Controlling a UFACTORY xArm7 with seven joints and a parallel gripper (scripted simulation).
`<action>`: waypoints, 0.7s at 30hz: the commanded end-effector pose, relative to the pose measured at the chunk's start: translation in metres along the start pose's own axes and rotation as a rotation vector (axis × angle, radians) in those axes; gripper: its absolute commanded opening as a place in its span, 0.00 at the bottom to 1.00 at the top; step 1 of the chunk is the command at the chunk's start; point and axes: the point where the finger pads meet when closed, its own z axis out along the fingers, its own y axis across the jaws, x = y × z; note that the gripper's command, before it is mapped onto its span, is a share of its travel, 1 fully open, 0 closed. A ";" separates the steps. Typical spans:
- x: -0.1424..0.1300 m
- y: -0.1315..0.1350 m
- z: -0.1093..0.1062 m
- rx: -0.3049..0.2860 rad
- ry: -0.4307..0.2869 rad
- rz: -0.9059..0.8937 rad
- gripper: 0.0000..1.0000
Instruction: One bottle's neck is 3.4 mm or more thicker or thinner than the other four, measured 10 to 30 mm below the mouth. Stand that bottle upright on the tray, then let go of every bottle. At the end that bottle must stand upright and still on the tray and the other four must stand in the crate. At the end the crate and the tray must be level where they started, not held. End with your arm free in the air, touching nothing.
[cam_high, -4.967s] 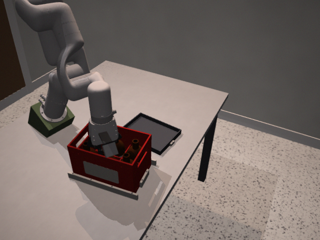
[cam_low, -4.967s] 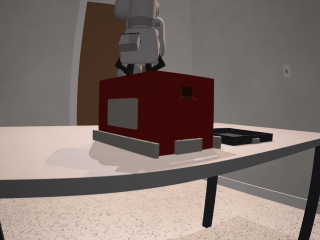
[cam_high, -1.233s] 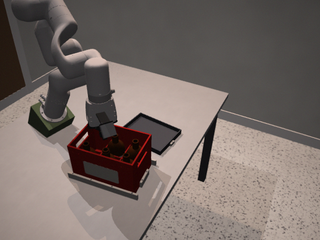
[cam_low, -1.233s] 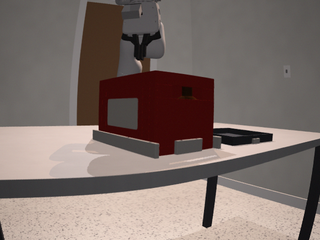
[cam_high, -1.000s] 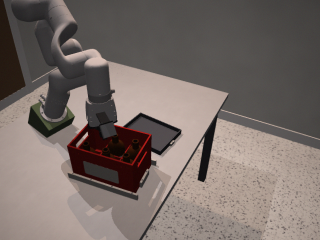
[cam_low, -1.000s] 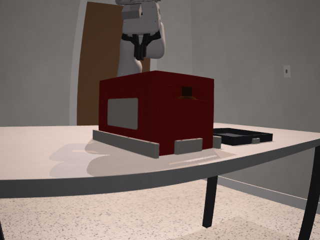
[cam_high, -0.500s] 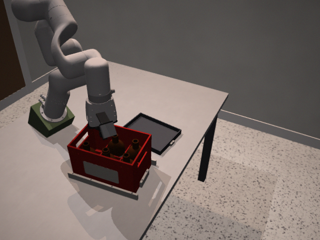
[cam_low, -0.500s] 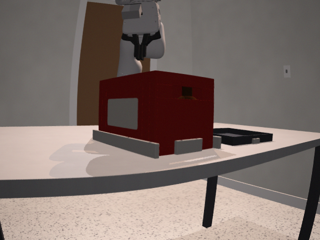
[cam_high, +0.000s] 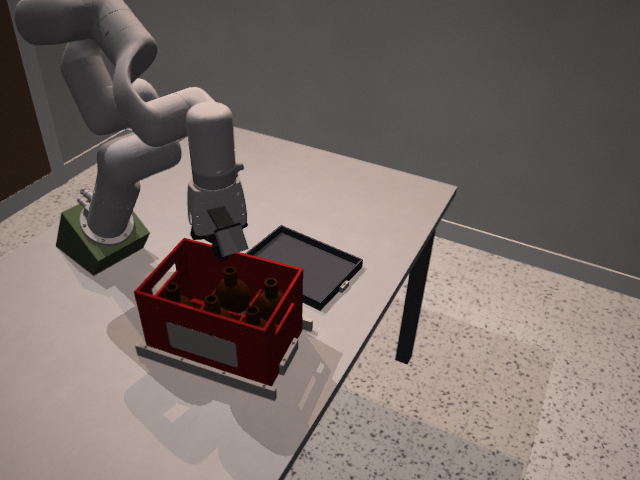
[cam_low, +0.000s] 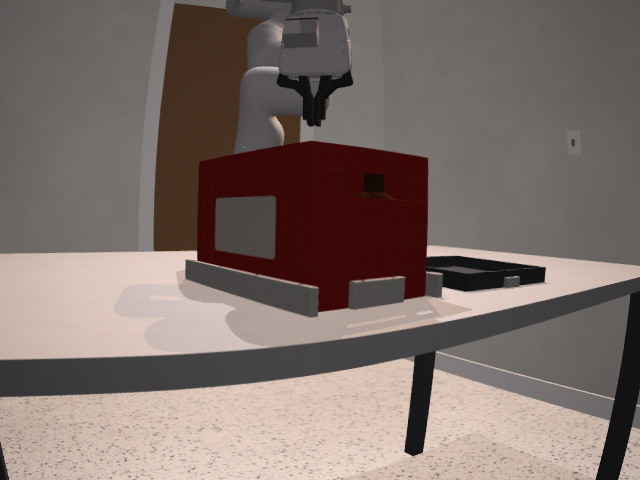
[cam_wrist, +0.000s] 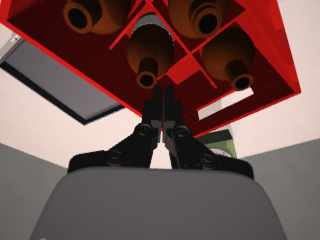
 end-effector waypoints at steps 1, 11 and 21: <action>-0.024 -0.019 -0.003 -0.002 0.009 0.004 0.00; -0.024 -0.019 -0.003 -0.002 0.009 0.004 0.65; -0.024 -0.019 -0.003 -0.002 0.009 0.004 0.65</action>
